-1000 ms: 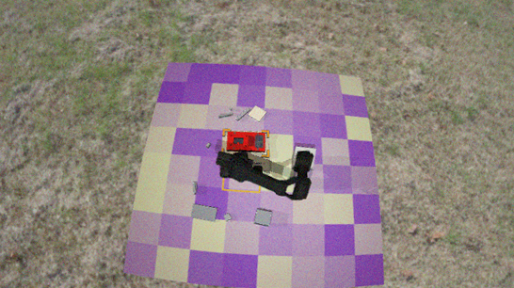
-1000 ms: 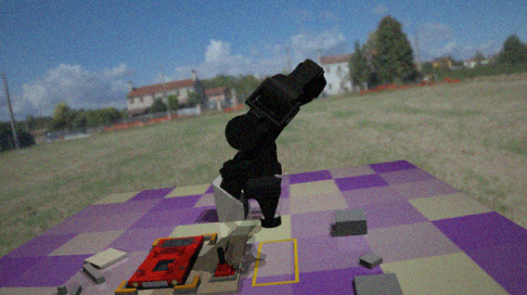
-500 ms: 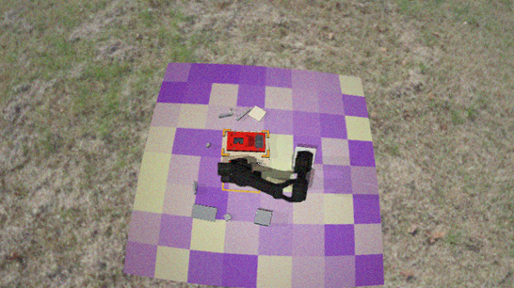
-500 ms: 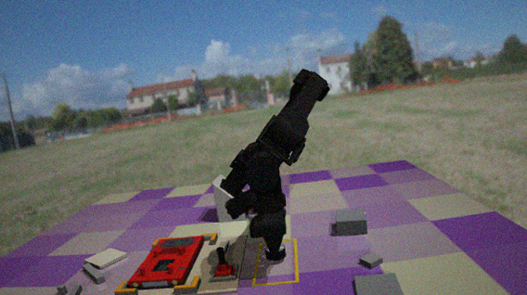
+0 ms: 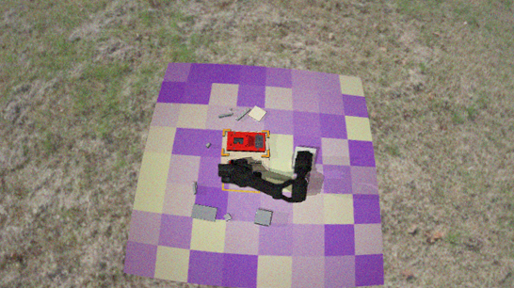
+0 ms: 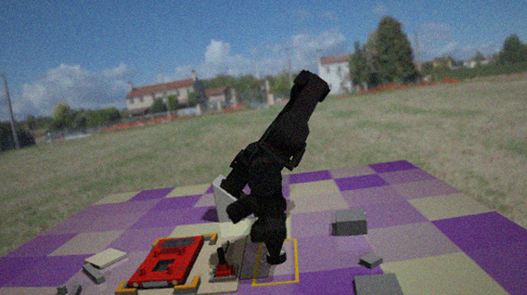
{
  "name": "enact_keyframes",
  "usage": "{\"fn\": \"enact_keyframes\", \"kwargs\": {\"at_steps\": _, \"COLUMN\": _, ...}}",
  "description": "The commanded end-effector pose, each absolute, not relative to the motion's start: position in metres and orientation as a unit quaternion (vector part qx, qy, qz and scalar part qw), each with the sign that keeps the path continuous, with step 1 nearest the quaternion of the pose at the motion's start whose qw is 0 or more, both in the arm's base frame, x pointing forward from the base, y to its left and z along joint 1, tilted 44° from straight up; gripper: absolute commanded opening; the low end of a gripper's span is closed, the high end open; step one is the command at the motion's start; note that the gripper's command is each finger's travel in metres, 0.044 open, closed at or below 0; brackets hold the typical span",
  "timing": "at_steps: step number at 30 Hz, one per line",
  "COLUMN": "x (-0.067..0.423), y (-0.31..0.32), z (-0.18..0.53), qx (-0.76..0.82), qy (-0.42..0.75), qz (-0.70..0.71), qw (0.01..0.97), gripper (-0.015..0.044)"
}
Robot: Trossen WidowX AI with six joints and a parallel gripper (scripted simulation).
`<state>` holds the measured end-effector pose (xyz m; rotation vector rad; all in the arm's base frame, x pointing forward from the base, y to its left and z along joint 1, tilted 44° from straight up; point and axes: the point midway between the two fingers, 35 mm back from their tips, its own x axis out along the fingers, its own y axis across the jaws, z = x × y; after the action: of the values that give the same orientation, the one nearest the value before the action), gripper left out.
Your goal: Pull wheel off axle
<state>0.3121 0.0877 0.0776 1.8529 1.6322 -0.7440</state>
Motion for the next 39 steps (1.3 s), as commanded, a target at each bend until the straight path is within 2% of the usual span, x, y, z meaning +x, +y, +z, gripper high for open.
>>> {"fn": "enact_keyframes", "kwargs": {"at_steps": 1, "x": 0.312, "y": 0.086, "z": 0.079, "qx": 0.690, "qy": 0.608, "qz": -0.277, "qw": 0.278, "gripper": 0.0289}}
{"fn": "enact_keyframes", "kwargs": {"at_steps": 13, "x": 0.306, "y": 0.046, "z": 0.120, "qx": 0.690, "qy": 0.609, "qz": -0.277, "qw": 0.275, "gripper": 0.0300}}
{"fn": "enact_keyframes", "kwargs": {"at_steps": 18, "x": 0.275, "y": 0.022, "z": 0.116, "qx": 0.689, "qy": 0.605, "qz": -0.284, "qw": 0.279, "gripper": 0.0431}}
{"fn": "enact_keyframes", "kwargs": {"at_steps": 19, "x": 0.264, "y": 0.016, "z": 0.117, "qx": 0.689, "qy": 0.606, "qz": -0.284, "qw": 0.279, "gripper": 0.0440}}
{"fn": "enact_keyframes", "kwargs": {"at_steps": 24, "x": 0.220, "y": -0.004, "z": 0.122, "qx": 0.689, "qy": 0.609, "qz": -0.280, "qw": 0.275, "gripper": 0.0440}}
{"fn": "enact_keyframes", "kwargs": {"at_steps": 39, "x": 0.219, "y": -0.004, "z": 0.123, "qx": 0.689, "qy": 0.609, "qz": -0.280, "qw": 0.274, "gripper": 0.0440}}
